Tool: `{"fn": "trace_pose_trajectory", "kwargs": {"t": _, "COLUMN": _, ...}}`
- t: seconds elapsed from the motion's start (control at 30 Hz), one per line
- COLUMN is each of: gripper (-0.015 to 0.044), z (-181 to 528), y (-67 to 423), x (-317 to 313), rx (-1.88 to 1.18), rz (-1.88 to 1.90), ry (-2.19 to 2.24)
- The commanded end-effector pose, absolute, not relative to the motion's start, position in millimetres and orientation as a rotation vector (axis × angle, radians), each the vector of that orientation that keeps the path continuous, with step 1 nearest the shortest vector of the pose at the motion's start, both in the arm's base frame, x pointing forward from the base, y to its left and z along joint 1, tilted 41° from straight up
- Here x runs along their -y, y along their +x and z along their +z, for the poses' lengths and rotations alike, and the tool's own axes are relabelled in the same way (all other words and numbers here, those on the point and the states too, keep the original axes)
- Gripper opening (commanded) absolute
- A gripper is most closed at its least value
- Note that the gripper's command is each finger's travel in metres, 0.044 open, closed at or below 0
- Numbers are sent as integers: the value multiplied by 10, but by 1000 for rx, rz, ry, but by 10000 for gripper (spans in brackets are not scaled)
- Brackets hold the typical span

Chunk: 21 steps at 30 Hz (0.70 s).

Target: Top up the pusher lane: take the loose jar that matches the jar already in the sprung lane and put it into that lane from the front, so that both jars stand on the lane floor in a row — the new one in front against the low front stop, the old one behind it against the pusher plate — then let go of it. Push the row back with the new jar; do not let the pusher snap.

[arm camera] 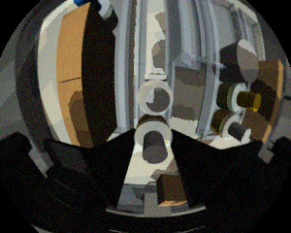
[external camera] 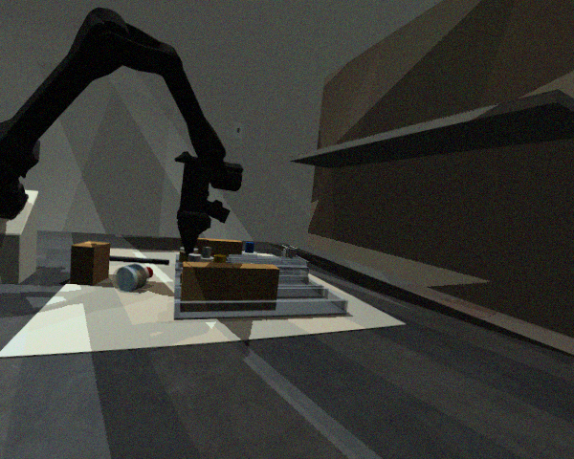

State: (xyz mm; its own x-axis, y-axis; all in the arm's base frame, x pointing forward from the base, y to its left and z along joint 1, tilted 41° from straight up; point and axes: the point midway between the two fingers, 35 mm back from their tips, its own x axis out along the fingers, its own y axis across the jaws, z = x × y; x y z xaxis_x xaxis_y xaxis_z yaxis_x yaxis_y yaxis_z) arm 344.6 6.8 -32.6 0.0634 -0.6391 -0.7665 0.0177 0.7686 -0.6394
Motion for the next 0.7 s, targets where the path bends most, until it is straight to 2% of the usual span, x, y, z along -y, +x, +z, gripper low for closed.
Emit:
{"fn": "trace_pose_trajectory", "kwargs": {"t": 0.0, "gripper": 0, "z": -293, "y": 3516, "x": -69, "rx": -1410, "rz": -540, "ry": -536}}
{"fn": "trace_pose_trajectory", "kwargs": {"t": 0.67, "gripper": 0, "z": -290, "y": 3543, "x": -70, "rx": -1410, "rz": -540, "ry": -536}}
